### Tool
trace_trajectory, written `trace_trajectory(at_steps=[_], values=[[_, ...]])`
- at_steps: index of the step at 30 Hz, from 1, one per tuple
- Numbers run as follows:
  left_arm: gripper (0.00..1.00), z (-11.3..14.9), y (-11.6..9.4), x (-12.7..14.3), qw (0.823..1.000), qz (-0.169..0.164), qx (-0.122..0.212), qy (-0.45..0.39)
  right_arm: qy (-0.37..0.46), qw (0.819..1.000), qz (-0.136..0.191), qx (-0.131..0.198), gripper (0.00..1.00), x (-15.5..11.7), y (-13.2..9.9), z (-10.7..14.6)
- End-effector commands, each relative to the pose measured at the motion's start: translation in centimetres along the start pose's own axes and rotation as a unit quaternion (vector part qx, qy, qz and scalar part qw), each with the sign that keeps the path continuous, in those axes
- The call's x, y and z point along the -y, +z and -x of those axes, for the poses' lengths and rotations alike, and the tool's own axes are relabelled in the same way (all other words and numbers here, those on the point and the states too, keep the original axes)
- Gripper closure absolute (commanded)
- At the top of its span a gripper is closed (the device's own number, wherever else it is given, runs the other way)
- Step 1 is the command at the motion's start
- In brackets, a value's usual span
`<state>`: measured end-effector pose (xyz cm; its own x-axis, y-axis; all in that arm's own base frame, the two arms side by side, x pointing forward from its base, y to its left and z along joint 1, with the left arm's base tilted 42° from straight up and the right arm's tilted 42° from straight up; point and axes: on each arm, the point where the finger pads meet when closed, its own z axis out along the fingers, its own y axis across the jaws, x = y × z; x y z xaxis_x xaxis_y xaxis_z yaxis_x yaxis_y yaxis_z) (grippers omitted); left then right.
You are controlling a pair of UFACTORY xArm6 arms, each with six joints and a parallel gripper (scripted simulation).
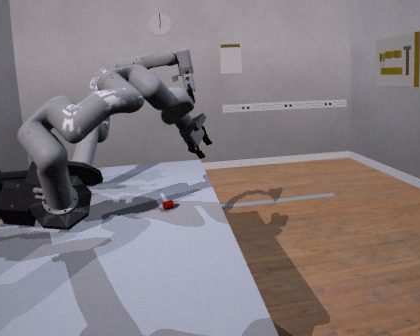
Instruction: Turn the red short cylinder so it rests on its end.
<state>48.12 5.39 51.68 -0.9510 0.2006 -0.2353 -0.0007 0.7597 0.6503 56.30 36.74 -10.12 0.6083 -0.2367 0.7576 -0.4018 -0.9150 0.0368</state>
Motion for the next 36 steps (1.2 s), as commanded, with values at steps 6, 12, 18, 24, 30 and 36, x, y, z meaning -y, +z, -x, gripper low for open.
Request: trace_trajectory(at_steps=[6,12,18,24,30,36], values=[[0.00,0.0,-0.1,0.0,1.000,0.000,0.002,-0.001,0.001,1.000,-0.003,-0.001,0.00,0.3,-0.2,-0.2],[0.00,0.0,-0.1,0.0,1.000,0.000,0.002,-0.001,0.001,1.000,-0.003,-0.001,0.00,0.3,-0.2,-0.2],[0.00,0.0,-0.1,0.0,1.000,0.000,0.002,-0.001,0.001,1.000,-0.003,-0.001,0.00,0.3,-0.2,-0.2],[0.00,0.0,-0.1,0.0,1.000,0.000,0.002,-0.001,0.001,1.000,-0.002,-0.001,0.00,0.3,-0.3,-0.3],[0.00,0.0,-0.1,0.0,1.000,0.000,0.002,-0.001,0.000,1.000,-0.002,0.000,0.00,0.4,-0.7,-0.8],[0.00,0.0,-0.1,0.0,1.000,0.000,0.002,-0.001,-0.002,1.000,-0.001,0.000,0.00,0.5,-1.2,-1.6]])
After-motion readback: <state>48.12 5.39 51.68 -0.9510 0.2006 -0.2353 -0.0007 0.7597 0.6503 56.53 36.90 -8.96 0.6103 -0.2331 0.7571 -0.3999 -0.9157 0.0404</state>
